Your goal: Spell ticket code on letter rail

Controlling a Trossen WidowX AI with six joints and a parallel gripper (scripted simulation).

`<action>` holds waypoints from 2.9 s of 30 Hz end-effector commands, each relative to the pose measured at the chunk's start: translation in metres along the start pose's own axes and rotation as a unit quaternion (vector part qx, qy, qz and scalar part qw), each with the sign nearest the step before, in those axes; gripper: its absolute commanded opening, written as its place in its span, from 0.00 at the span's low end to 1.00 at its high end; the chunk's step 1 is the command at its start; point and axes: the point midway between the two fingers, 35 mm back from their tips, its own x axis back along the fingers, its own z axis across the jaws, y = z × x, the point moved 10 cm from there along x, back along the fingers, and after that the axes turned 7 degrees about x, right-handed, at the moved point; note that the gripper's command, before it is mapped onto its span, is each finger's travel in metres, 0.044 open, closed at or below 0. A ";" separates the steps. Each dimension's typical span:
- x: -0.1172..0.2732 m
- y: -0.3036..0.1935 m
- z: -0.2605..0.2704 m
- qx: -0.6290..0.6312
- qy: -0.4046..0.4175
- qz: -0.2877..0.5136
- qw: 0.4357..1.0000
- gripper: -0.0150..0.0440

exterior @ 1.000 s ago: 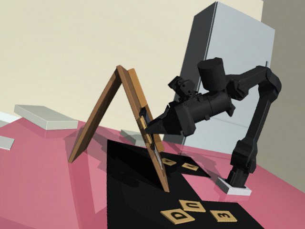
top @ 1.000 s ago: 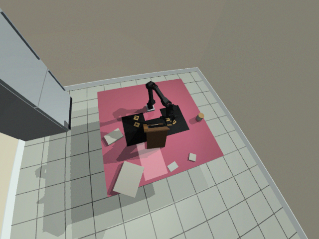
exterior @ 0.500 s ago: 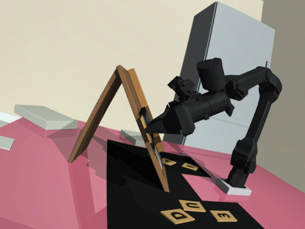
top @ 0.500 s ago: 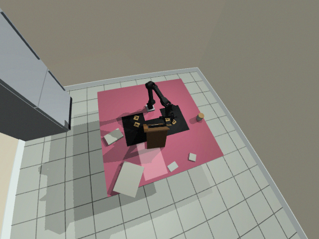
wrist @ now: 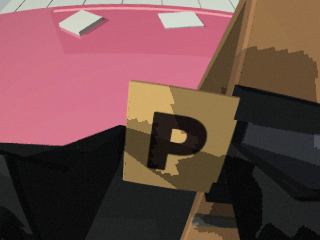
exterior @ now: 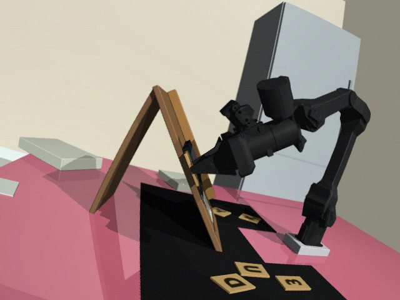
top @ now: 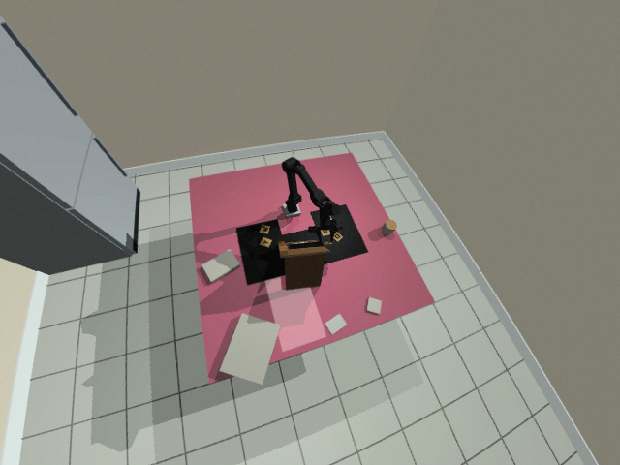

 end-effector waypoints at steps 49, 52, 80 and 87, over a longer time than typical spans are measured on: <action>0.001 -0.002 -0.027 0.001 0.002 -0.003 1.000 0.25; 0.001 -0.002 -0.028 0.001 0.002 -0.003 1.000 0.25; 0.001 -0.004 -0.042 0.001 0.002 -0.003 1.000 0.25; 0.000 -0.005 -0.043 0.001 0.001 -0.003 1.000 0.25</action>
